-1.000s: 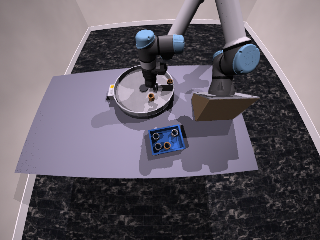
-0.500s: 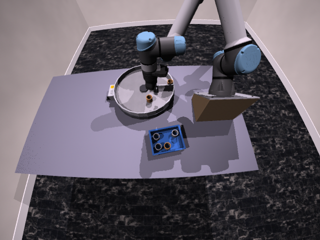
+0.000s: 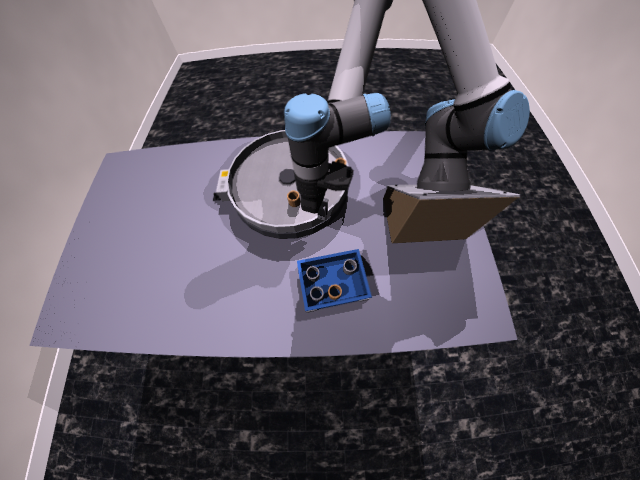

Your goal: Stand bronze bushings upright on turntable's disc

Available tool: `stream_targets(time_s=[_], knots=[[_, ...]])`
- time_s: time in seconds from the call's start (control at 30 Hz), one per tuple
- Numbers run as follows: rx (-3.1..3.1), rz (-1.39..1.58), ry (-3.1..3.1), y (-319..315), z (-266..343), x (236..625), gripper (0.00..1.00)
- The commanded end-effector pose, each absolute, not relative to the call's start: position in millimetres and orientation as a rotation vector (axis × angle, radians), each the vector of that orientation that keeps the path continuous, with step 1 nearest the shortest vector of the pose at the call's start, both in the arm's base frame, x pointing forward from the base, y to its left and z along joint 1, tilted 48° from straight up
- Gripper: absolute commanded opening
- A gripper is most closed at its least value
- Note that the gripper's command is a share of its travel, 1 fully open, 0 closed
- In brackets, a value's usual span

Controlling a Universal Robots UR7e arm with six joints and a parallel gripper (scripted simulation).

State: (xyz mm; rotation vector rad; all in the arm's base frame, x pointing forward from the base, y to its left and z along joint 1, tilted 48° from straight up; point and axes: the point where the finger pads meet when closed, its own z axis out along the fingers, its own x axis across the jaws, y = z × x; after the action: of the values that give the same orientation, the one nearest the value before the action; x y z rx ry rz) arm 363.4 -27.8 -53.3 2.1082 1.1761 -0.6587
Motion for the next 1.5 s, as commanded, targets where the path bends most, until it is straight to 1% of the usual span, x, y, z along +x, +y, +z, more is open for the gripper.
stream_targets(time_s=[0.0,0.43,0.5,0.67,1.47], knots=[[2.116,-0.654,1.154,13,-97,367,0.36],[2.116,-0.654,1.154,81,-168,359,0.36],[2.116,-0.654,1.154,81,-168,359,0.36],[2.116,-0.654,1.154,101,-189,357,0.36],[2.116,-0.655,1.153,104,-193,356,0.36]])
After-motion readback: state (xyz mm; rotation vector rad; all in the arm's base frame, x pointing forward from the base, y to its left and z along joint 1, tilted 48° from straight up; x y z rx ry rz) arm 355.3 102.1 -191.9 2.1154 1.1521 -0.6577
